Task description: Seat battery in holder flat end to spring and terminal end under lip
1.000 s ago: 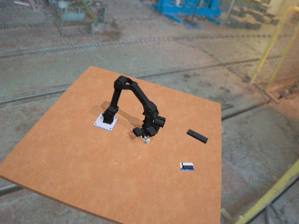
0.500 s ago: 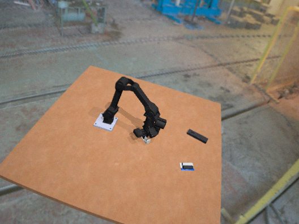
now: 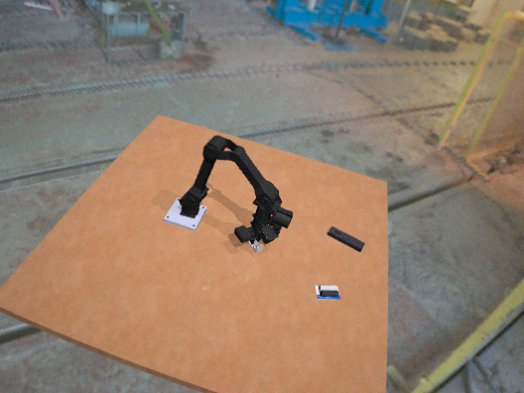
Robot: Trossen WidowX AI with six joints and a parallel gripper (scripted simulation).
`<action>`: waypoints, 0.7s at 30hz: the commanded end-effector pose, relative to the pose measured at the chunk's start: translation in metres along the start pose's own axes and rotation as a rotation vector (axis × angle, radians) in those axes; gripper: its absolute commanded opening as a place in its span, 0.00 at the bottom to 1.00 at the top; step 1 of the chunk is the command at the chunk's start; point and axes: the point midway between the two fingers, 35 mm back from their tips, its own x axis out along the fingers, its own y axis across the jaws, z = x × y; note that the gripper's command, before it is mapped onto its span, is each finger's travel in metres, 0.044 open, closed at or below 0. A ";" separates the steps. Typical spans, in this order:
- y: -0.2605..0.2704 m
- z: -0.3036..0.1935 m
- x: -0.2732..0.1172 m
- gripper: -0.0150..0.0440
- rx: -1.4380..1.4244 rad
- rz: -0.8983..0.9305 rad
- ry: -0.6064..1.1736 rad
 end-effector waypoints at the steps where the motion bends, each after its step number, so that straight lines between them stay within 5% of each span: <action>1: 0.000 0.001 0.000 0.37 -0.002 0.000 -0.001; 4: 0.000 0.001 0.000 0.37 -0.002 0.000 -0.001; 8: 0.000 0.001 0.000 0.54 -0.002 0.000 -0.001; 21: 0.000 0.000 -0.015 0.54 0.000 0.001 0.000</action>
